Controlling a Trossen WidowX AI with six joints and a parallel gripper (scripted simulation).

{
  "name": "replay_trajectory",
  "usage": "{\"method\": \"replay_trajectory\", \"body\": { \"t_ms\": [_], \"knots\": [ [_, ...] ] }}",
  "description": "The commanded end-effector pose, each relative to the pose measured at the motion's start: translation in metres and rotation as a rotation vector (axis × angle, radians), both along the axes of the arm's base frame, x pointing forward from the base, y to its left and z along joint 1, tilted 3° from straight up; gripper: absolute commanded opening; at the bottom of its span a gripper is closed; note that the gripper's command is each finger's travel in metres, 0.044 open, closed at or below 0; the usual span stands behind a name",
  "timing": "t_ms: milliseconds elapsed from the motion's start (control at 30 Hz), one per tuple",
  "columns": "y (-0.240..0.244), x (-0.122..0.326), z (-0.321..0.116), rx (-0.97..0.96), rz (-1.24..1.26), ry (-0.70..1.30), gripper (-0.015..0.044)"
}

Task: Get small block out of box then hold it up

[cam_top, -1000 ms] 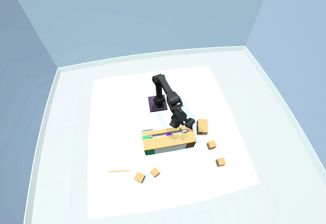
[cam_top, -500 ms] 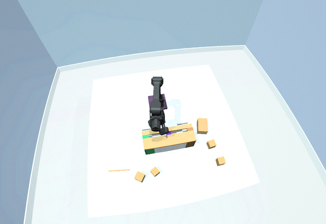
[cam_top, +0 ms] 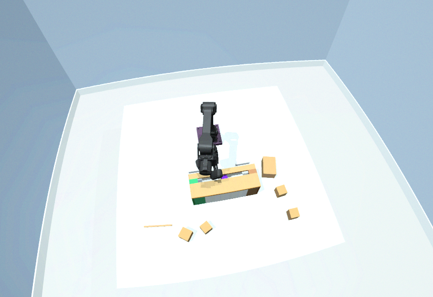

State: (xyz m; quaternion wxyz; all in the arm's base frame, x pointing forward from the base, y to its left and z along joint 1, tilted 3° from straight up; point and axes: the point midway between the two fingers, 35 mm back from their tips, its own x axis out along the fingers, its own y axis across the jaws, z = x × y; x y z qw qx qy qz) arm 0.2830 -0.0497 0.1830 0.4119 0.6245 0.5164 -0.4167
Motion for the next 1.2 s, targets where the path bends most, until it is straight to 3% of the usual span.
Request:
{"method": "replay_trajectory", "body": {
  "t_ms": [0, 1167],
  "knots": [
    [-0.001, -0.001, -0.01, 0.003, -0.003, 0.011, 0.04],
    [-0.01, -0.003, -0.067, 0.002, -0.003, 0.011, 0.04]
  ]
}}
